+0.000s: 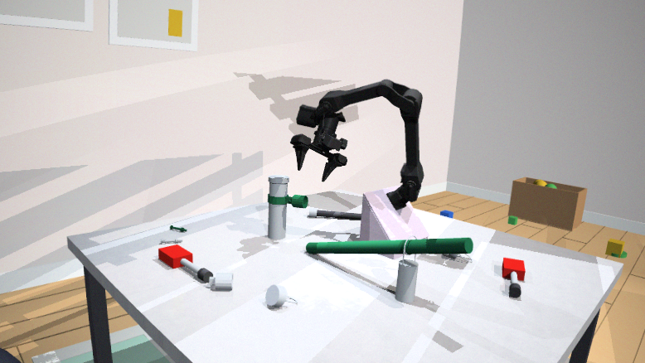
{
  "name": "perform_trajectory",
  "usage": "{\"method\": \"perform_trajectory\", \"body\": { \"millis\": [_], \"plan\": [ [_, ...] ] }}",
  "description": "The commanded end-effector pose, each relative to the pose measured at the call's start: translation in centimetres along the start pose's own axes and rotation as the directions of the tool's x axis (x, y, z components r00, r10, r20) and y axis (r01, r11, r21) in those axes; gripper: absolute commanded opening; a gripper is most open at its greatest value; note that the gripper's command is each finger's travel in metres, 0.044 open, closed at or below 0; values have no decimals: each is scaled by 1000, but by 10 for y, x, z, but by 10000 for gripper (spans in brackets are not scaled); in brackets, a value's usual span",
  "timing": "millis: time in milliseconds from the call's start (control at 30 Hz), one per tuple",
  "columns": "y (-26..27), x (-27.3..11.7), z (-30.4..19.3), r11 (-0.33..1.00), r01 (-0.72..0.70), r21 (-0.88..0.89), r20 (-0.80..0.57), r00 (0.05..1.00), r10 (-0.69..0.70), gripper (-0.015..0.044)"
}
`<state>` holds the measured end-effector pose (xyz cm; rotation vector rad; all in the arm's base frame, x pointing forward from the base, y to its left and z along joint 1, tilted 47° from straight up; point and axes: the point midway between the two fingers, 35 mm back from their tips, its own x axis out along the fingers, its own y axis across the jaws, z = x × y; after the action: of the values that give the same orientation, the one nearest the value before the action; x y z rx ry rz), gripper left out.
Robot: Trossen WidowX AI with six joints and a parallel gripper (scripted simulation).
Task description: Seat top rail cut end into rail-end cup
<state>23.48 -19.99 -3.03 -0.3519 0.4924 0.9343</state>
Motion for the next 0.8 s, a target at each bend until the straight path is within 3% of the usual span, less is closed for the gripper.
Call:
{"method": "perform_trajectory", "body": {
  "millis": [0,667,767],
  "plan": [
    [16,-8,-58,851,43,-523,72,997,-6,440],
    [16,-8,-58,851,43,-523,72,997,-6,440],
    [21,6,-62,849,45,-526,79,997,-5,440]
  ]
}}
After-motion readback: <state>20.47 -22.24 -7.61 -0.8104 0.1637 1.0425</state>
